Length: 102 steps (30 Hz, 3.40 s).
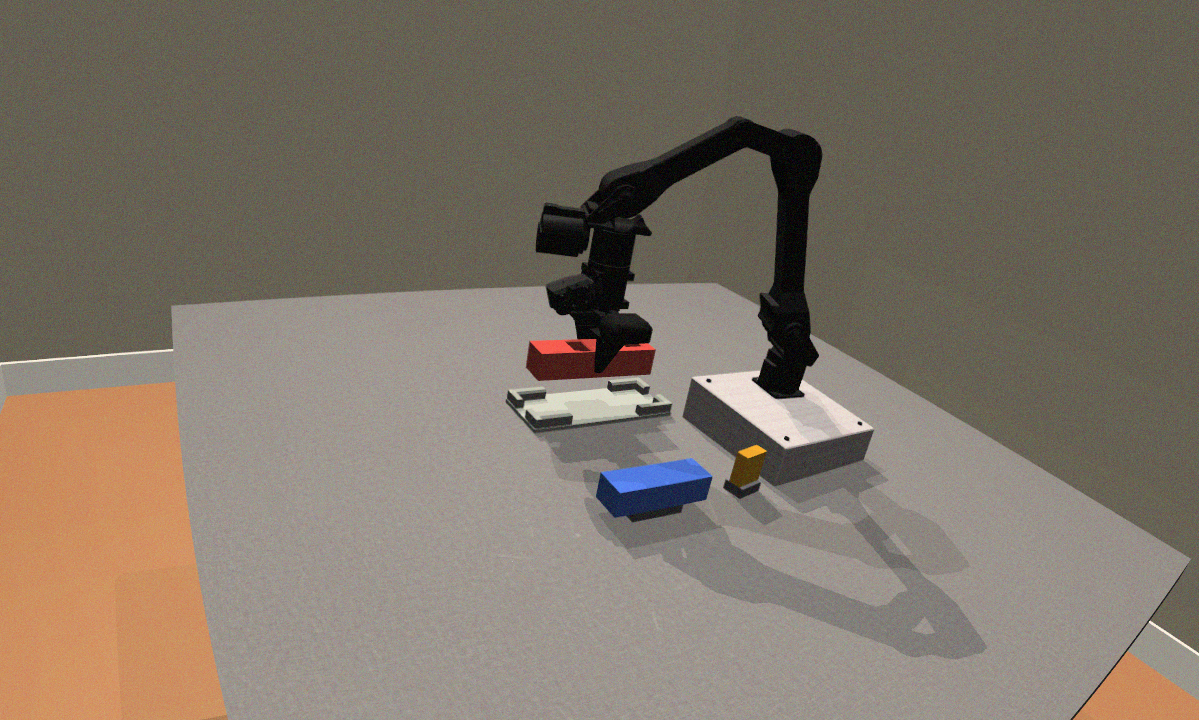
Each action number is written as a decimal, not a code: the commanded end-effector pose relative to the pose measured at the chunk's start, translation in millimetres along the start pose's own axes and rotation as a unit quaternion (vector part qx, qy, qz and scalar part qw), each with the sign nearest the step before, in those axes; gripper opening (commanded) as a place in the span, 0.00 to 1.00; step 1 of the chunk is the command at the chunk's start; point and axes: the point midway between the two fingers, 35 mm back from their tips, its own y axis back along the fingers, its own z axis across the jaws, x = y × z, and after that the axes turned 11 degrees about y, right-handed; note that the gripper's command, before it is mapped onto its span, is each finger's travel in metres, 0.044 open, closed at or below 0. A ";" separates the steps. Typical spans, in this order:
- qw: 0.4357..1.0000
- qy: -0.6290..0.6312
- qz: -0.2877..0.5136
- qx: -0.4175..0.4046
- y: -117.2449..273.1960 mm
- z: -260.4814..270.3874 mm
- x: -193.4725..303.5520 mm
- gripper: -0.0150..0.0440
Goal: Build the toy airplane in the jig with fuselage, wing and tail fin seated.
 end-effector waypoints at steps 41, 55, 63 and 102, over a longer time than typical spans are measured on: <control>1.000 0.002 0.000 0.000 -37.7 0.4 -0.2 0.53; 1.000 0.002 0.000 0.000 -37.7 0.4 -0.2 1.00; 1.000 0.002 0.000 -0.001 42.4 -2.4 -4.0 1.00; 1.000 0.015 -0.003 -0.012 39.8 247.9 -87.3 1.00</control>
